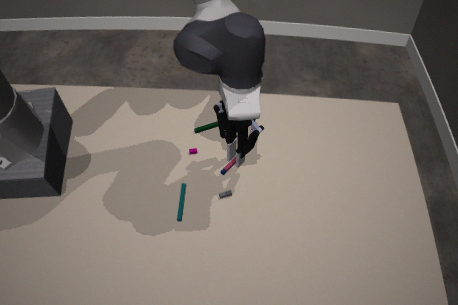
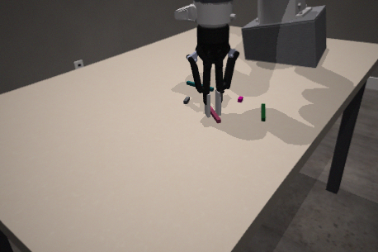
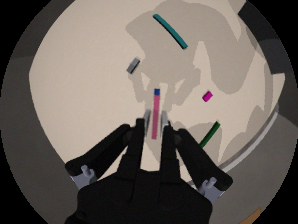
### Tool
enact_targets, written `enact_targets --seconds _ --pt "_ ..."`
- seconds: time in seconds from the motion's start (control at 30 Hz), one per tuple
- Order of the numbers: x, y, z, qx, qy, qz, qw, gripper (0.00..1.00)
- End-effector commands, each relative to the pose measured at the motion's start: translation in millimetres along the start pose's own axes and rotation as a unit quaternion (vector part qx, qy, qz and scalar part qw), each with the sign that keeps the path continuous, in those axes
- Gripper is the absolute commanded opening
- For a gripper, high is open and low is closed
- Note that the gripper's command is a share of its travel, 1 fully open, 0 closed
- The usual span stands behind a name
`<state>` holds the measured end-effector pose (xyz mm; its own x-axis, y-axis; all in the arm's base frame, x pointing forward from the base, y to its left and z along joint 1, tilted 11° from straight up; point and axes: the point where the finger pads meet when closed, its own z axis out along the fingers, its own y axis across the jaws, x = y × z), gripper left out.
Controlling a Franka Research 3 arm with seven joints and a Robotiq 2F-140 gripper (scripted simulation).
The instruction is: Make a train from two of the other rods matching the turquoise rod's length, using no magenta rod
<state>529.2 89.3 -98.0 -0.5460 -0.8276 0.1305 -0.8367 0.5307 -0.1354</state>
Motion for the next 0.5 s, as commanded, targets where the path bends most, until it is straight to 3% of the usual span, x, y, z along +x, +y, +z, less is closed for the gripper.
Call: enact_targets --seconds 0.0,0.2,0.47 --pt "-1 -1 -1.8 0.001 -0.001 -0.004 1.0 0.15" --pt "-1 0 -10.9 0.001 -0.001 -0.004 1.0 0.15" --pt "-1 0 -50.7 0.001 -0.001 -0.004 1.0 0.15"
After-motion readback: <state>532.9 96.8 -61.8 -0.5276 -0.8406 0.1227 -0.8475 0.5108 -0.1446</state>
